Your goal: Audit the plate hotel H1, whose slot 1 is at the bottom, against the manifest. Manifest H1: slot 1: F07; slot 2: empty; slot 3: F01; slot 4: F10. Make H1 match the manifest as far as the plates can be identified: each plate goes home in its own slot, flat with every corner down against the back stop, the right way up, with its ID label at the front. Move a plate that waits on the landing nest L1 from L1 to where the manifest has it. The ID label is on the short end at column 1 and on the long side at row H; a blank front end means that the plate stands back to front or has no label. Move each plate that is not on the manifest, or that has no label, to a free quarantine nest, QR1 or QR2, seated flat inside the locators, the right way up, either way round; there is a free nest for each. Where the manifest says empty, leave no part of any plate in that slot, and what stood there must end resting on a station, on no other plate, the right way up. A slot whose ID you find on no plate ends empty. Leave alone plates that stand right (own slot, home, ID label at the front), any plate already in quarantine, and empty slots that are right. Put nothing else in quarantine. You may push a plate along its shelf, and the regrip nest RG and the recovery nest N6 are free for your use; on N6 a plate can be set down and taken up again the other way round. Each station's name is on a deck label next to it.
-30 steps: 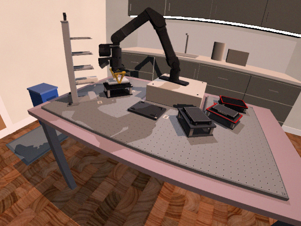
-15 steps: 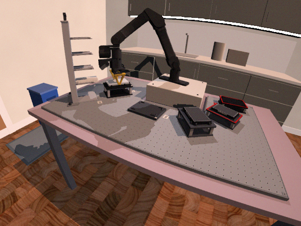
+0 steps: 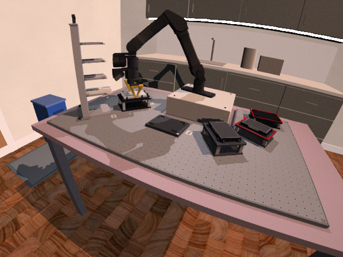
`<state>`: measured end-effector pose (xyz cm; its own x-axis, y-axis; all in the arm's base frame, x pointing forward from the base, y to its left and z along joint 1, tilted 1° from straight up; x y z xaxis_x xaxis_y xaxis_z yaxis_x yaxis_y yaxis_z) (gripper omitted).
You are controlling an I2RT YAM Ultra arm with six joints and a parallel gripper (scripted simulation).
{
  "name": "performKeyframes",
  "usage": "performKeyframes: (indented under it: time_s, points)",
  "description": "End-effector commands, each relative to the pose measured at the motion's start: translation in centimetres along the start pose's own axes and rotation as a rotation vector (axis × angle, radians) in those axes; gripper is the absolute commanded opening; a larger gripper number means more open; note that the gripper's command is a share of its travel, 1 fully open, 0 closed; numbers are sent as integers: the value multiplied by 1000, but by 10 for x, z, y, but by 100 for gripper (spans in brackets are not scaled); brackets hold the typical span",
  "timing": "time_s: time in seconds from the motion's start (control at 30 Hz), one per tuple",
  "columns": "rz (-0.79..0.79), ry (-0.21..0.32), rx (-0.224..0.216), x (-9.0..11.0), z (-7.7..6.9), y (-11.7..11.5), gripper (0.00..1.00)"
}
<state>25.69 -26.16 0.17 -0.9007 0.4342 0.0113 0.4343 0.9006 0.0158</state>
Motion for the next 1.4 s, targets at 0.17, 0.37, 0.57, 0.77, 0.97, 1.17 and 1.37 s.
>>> performKeyframes:
  time_s: [0.17, 0.37, 0.57, 0.77, 0.97, 1.17, 1.37]
  points:
    - [2, -20, 7, -4, -3, -1, 100]
    - [2, -20, 7, -4, -3, -1, 100]
    - [2, -20, 7, -4, -20, -1, 100]
    - [2, -20, 7, -3, -40, -1, 100]
    - [2, -20, 7, -3, -53, -1, 100]
    - [2, -20, 7, -3, -72, -1, 100]
    - [2, -20, 7, -3, -72, -1, 100]
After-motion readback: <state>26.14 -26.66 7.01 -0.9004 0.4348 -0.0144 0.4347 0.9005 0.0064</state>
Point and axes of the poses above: the point where the finger pads meet when closed, its own z axis out along the fingers, its own y axis across the jaws, x = y × z, the point moved 2 cm from there along -z, back along the fingers, and after that the axes turned 2 degrees about -z, right-handed, at the moved point
